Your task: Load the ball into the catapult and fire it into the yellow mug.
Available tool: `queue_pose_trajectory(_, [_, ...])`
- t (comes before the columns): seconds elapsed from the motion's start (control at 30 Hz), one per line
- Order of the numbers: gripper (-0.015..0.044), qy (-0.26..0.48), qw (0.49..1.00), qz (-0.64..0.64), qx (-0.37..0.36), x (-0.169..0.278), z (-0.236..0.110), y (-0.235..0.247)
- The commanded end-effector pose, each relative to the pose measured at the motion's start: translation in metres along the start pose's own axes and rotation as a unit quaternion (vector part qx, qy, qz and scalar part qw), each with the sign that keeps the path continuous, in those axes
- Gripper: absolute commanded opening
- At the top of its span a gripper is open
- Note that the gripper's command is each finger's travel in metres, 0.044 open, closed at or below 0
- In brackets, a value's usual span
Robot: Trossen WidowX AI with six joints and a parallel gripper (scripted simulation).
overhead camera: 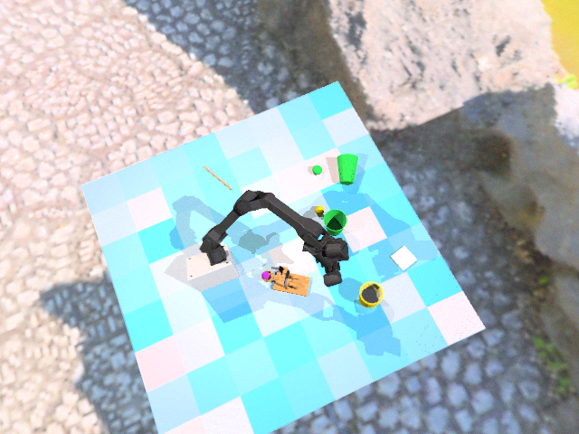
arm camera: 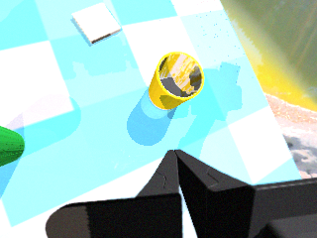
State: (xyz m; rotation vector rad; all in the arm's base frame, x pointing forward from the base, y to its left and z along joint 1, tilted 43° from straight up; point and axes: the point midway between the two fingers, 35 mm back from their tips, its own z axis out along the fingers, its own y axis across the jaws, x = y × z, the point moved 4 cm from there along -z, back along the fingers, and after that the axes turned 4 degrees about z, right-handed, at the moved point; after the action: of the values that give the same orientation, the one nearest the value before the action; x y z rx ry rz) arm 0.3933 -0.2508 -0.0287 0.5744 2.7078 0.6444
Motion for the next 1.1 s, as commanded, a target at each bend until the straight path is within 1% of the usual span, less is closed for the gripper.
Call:
queue_pose_trajectory(0.0, [0.0000, 0.037, 0.998, -0.051, 0.014, 0.018, 0.007, 0.017])
queue_pose_trajectory(0.27, [0.0000, 0.101, 0.982, -0.154, 0.036, 0.051, 0.013, 0.049])
queue_pose_trajectory(0.53, [0.0000, 0.164, 0.952, -0.253, 0.047, 0.086, 0.015, 0.076])
queue_pose_trajectory(0.8, [0.0000, 0.224, 0.910, -0.346, 0.050, 0.123, 0.013, 0.098])
queue_pose_trajectory(1.07, [0.0000, 0.283, 0.853, -0.436, 0.047, 0.162, 0.008, 0.114])
